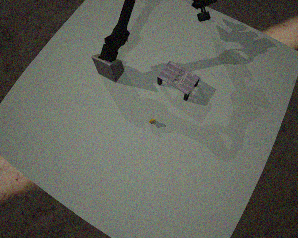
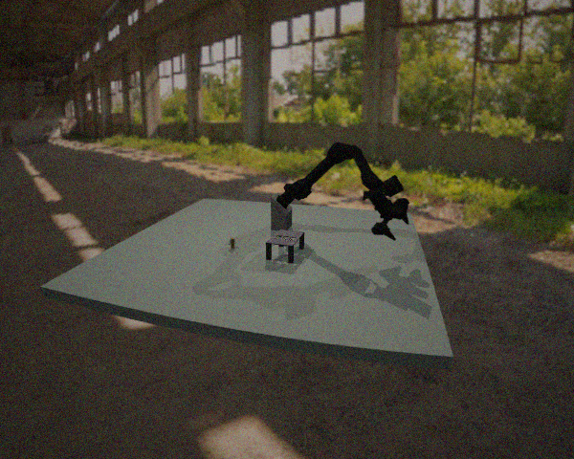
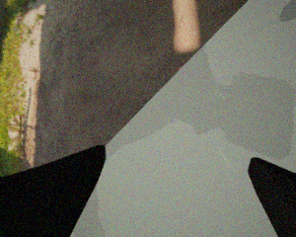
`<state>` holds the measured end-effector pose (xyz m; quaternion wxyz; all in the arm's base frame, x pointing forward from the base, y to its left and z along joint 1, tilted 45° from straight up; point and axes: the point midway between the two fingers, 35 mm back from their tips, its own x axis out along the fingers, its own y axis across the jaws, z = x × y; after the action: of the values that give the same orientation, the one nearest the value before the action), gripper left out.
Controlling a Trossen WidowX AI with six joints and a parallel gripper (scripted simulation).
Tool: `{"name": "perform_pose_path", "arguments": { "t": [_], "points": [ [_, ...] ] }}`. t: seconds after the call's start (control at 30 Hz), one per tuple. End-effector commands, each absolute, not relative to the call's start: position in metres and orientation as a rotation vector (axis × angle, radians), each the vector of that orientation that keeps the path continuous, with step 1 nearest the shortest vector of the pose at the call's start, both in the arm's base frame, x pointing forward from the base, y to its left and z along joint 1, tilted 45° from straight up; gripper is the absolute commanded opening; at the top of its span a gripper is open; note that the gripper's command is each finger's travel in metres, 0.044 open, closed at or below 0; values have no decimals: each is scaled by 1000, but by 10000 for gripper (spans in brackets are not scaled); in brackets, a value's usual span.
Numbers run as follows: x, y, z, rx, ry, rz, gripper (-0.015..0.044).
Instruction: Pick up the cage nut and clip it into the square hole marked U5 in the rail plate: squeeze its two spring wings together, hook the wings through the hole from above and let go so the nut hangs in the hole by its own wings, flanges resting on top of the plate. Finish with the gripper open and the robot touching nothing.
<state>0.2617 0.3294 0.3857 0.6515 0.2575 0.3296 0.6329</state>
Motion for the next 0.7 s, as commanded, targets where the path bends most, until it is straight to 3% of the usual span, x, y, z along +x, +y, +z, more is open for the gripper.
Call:
{"name": "perform_pose_path", "arguments": {
  "t": [0.0,0.33,0.67],
  "points": [
    [321,300,349,496,688,1290,440],
    [414,210,254,281,670,1033,440],
    [454,93,153,66,746,858,440]
  ]
}}
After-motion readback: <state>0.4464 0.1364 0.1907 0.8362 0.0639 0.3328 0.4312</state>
